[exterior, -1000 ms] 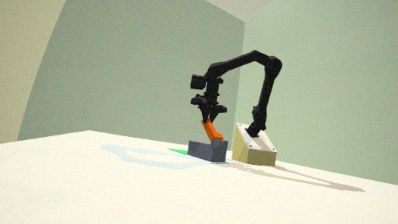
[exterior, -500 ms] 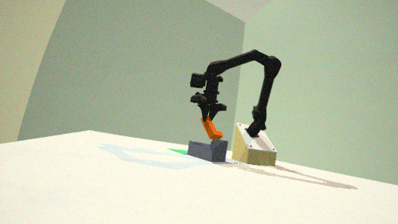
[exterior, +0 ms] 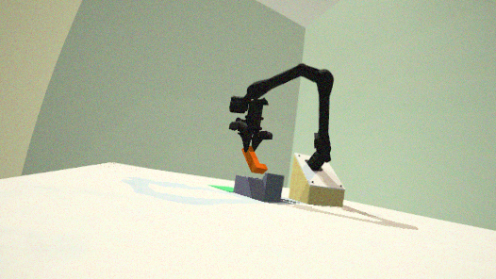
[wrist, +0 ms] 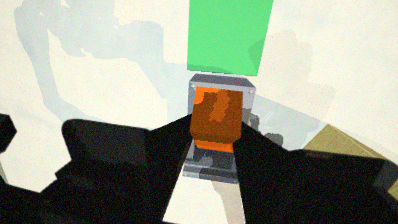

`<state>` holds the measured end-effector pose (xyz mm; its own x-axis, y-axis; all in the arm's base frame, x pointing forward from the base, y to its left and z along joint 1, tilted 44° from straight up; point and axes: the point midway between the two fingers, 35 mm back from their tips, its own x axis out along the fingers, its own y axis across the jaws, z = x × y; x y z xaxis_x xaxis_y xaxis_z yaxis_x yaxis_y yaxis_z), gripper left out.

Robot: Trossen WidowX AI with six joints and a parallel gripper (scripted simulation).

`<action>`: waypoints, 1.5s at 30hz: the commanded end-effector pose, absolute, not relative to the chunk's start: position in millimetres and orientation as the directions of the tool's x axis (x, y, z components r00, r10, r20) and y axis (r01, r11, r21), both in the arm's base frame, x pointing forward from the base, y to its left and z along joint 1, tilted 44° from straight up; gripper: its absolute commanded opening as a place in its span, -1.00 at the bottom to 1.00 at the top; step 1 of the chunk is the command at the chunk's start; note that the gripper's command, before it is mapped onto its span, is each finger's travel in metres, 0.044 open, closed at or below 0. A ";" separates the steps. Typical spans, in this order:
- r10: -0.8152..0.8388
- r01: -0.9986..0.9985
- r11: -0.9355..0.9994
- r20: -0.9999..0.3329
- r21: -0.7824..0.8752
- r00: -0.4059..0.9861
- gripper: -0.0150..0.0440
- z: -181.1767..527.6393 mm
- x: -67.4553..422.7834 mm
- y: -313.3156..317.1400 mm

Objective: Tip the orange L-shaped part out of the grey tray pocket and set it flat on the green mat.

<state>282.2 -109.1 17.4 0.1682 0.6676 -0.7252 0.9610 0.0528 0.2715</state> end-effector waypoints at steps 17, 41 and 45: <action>0.655 0.958 0.059 -0.735 0.281 0.175 -0.49 -29.4 294.4 -169.3; 0.654 0.958 0.060 -0.736 0.282 0.176 -0.49 -61.6 302.5 -183.3; 0.654 0.958 0.060 -0.736 0.282 0.176 -0.49 -66.1 303.6 -179.3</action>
<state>303.7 -181.8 -63.1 0.1703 0.6514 -0.7394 0.9564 0.0713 0.2831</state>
